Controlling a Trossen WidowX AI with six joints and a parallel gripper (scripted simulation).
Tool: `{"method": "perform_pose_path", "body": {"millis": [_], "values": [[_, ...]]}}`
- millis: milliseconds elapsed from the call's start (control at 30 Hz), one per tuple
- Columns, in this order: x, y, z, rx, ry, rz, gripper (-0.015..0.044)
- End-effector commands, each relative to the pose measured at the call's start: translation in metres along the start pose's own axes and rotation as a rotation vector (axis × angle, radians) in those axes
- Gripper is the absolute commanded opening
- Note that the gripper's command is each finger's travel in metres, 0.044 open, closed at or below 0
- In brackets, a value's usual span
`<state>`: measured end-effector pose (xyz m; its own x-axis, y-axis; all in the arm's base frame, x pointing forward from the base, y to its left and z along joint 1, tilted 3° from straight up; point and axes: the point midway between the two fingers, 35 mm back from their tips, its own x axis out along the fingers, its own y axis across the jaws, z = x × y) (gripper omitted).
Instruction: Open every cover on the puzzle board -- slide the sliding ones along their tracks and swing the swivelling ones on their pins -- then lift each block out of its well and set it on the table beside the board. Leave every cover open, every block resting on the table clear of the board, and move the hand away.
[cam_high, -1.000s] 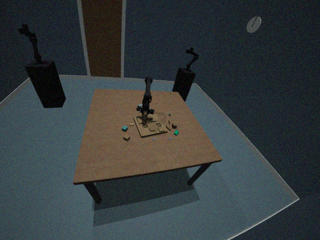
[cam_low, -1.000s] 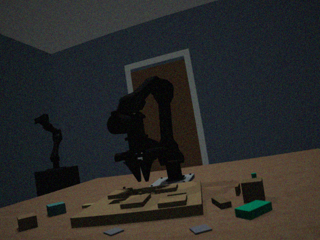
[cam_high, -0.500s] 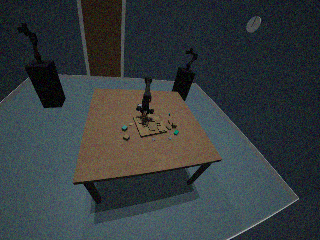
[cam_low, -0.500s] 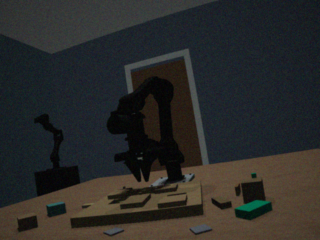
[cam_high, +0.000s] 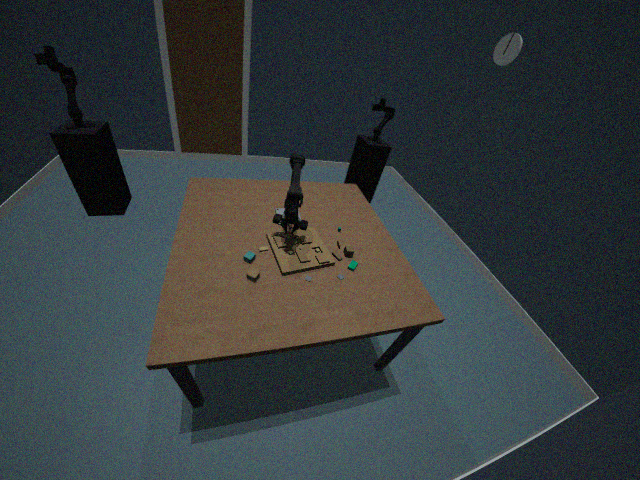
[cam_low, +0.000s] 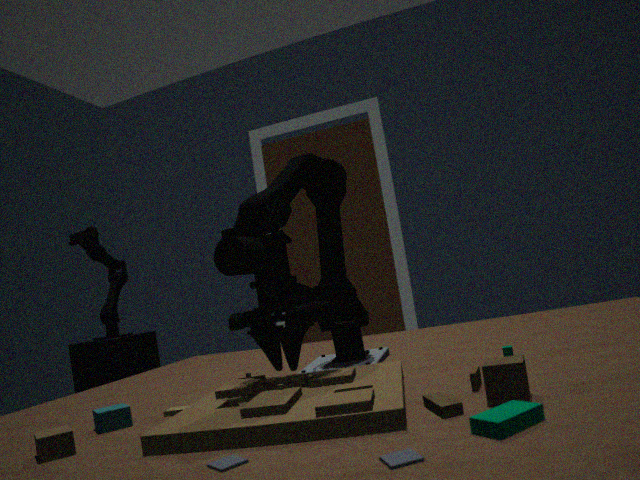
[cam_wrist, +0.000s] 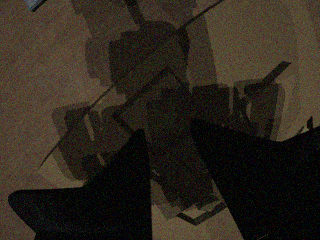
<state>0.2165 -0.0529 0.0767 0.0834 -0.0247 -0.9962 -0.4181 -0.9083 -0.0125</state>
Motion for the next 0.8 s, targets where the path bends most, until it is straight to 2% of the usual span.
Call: {"method": "perform_pose_path", "body": {"millis": [0, 767], "values": [[0.005, 0.000, 0.001, 0.002, -0.007, 0.001, 0.0144], [0.019, 0.001, 0.001, 0.002, -0.007, 0.001, 0.0144]]}}
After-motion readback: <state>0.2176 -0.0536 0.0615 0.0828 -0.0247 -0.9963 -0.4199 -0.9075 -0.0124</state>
